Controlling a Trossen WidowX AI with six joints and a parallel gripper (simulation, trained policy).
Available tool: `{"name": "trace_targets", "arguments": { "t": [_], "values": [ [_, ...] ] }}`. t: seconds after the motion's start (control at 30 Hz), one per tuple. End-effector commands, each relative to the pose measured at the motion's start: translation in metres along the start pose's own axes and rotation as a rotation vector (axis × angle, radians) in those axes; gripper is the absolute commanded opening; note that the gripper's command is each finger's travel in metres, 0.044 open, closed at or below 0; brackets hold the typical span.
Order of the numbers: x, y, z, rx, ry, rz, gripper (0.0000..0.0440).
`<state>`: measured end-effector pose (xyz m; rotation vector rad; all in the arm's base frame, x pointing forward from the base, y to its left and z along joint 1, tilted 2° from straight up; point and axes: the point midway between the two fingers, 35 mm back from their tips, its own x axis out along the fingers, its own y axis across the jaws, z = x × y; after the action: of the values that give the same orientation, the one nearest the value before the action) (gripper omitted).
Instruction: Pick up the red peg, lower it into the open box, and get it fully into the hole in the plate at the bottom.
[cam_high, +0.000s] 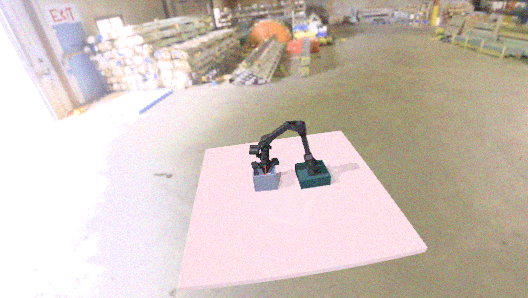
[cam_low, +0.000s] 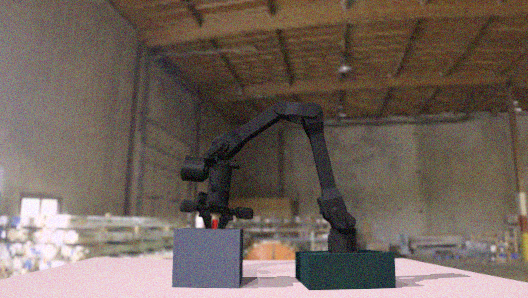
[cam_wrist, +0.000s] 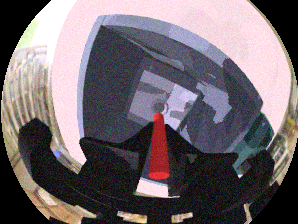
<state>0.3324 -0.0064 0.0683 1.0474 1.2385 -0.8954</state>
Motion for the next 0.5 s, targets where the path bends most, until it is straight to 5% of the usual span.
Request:
{"name": "trace_targets", "arguments": {
  "t": [0.0, 0.27, 0.47],
  "values": [
    [0.009, -0.001, 0.0, -0.011, 0.011, -0.009, 0.0],
    [0.024, 0.0, 0.004, -0.036, 0.004, -0.028, 0.001],
    [0.032, -0.001, 0.004, -0.053, 0.016, -0.056, 0.0108]
  ]
}}
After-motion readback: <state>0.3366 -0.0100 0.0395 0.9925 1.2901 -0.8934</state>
